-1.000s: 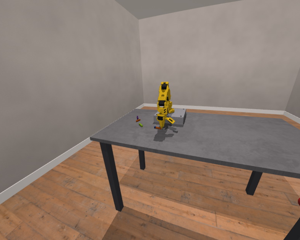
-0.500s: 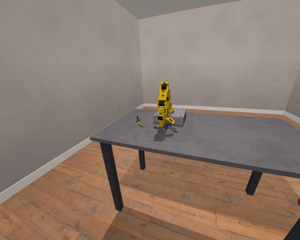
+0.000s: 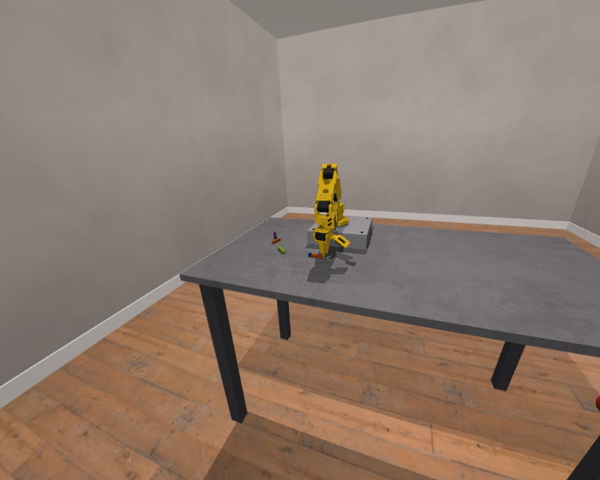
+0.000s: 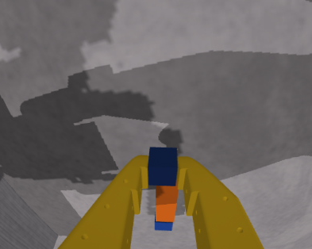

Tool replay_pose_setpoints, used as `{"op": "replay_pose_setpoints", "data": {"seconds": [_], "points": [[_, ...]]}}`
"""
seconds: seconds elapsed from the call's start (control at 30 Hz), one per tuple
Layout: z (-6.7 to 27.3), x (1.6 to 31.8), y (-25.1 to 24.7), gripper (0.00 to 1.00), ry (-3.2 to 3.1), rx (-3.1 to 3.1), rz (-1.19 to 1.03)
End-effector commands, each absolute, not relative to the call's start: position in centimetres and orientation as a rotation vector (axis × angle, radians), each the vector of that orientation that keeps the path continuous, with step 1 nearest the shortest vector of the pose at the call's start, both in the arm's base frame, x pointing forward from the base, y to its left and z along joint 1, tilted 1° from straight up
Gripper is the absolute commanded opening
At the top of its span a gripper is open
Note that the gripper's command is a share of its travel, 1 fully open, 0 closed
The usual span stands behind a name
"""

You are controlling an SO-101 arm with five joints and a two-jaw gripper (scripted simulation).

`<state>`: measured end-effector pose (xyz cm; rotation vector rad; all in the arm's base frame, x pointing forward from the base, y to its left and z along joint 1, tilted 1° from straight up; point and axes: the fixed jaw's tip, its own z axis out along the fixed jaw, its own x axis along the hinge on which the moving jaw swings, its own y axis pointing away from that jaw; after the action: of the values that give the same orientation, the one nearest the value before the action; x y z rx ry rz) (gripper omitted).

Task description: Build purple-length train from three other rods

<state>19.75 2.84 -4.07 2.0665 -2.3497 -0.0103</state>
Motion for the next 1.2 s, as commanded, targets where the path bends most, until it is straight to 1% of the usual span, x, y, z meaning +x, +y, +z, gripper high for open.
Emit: {"op": "replay_pose_setpoints", "data": {"seconds": [0.0,1.17], "points": [[-4.17,19.76,2.81,0.00,-2.360,2.051,-0.015],[-4.01,20.07,2.95,0.00,-2.363,2.059,-0.008]]}}
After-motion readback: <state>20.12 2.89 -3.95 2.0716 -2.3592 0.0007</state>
